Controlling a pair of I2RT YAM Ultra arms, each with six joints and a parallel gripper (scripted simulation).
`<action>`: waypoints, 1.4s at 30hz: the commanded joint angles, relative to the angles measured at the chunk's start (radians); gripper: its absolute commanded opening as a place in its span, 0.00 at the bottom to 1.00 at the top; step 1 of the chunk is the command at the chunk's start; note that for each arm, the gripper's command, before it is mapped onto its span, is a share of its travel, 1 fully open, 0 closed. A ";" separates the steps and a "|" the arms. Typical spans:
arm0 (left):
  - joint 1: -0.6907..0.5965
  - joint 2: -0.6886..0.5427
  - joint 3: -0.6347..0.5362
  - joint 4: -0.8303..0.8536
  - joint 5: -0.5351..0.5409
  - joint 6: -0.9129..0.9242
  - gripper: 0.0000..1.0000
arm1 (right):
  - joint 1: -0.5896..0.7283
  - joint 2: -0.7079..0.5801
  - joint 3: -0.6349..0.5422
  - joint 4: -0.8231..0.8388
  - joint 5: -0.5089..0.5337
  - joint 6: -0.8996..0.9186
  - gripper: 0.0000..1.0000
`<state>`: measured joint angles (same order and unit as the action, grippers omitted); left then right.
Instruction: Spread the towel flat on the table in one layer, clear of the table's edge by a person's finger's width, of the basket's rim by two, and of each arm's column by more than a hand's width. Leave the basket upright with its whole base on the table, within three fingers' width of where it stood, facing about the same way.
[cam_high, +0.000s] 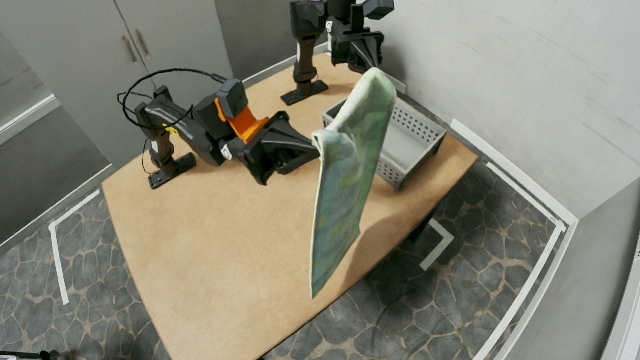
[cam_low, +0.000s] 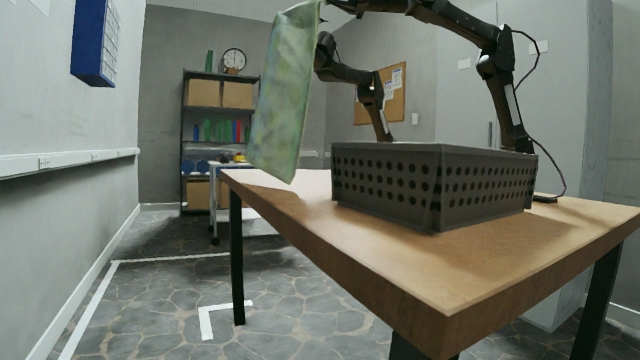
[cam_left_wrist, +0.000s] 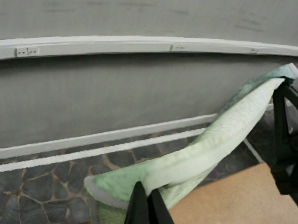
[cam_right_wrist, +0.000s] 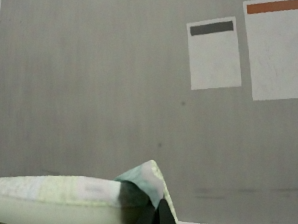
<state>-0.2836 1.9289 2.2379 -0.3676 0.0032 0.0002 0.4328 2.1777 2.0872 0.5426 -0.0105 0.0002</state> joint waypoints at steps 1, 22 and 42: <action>0.010 -0.031 -0.023 -0.016 -0.015 -0.001 0.00 | -0.001 -0.037 -0.020 -0.030 0.017 0.002 0.00; 0.010 -0.100 -0.218 0.154 -0.015 -0.002 0.00 | -0.001 -0.087 -0.089 -0.084 0.017 0.002 0.00; 0.010 -0.098 -0.215 0.139 -0.015 -0.002 0.00 | -0.001 -0.087 -0.089 -0.083 0.017 0.002 0.00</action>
<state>-0.2836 1.8622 2.0201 -0.2306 0.0029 0.0002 0.4328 2.1284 1.9877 0.4679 -0.0074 0.0002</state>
